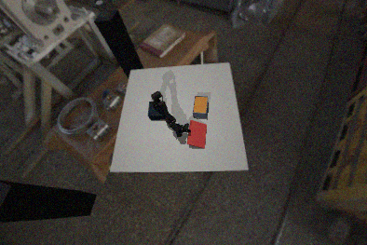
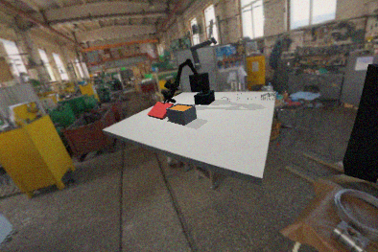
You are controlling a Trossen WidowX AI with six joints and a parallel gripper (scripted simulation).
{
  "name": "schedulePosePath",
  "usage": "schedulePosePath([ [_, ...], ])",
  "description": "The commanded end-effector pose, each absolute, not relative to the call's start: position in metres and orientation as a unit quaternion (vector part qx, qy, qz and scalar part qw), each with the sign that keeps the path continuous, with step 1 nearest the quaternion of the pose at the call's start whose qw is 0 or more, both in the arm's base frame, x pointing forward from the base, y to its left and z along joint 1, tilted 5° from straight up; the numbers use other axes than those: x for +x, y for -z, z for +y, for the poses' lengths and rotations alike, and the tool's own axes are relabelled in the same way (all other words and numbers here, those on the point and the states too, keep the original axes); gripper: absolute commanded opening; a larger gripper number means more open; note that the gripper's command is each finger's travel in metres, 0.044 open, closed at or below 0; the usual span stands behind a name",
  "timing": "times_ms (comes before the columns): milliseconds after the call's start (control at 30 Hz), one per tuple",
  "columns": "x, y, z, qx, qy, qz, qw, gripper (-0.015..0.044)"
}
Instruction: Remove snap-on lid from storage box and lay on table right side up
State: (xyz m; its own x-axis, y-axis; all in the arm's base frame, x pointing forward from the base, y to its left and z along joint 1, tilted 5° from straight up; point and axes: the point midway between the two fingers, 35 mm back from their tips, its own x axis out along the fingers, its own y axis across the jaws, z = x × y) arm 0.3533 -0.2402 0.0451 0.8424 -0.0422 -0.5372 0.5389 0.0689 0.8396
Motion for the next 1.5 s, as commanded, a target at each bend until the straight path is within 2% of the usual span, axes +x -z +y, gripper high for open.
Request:
schedulePosePath([
  [0,0.352,-0.027,-0.233,0.655,0.212,0.208,0.695,0.0],
  [700,0.354,-0.01,-0.233,0.655,0.212,0.208,0.695,0.0],
  [1033,0.355,-0.025,-0.24,0.654,0.212,0.207,0.695,0.0263],
  [1100,0.355,-0.025,-0.24,0.654,0.212,0.207,0.695,0.0275],
  [1300,0.342,-0.02,-0.238,0.654,0.213,0.208,0.695,0.0433],
  [1467,0.332,-0.019,-0.238,0.654,0.213,0.208,0.695,0.044],
])
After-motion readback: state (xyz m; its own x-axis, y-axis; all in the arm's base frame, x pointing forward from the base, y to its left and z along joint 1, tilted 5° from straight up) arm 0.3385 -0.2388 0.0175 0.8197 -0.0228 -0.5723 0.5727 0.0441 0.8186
